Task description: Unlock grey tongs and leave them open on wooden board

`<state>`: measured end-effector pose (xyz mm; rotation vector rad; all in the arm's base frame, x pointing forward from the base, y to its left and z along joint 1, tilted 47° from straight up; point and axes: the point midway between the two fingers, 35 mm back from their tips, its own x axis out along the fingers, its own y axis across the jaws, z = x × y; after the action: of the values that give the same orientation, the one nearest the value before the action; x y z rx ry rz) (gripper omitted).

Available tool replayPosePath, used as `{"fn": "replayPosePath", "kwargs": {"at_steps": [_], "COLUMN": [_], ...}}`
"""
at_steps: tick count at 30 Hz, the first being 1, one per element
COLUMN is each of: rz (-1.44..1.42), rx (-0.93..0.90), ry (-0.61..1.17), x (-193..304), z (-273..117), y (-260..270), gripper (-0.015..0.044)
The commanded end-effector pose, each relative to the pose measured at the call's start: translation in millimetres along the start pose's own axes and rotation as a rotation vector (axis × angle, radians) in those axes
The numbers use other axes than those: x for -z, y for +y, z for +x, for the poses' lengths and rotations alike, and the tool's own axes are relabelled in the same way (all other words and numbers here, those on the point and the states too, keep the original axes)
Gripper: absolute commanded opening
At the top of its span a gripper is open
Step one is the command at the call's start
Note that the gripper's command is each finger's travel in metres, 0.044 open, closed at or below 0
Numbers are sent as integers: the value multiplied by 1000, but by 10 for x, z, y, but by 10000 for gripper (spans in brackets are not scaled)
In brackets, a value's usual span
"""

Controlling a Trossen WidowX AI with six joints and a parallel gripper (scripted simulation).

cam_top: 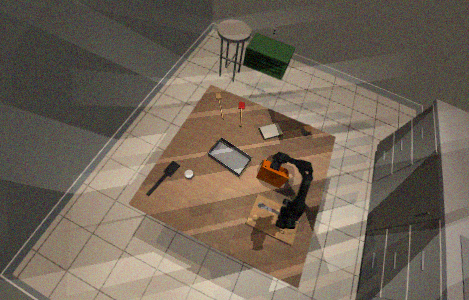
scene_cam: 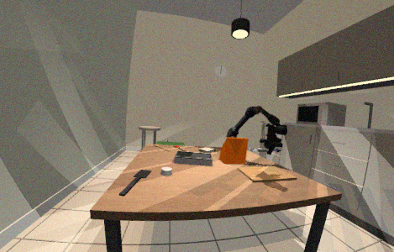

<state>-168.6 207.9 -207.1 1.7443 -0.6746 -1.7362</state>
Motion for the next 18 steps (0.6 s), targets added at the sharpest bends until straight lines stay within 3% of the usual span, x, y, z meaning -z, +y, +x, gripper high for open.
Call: {"fn": "replayPosePath", "kwargs": {"at_steps": [1, 18], "rz": [7, 7], "rx": [-7, -7], "ry": [0, -1], "x": [3, -17], "z": [84, 367], "y": [4, -9], "gripper": [-150, -150]}}
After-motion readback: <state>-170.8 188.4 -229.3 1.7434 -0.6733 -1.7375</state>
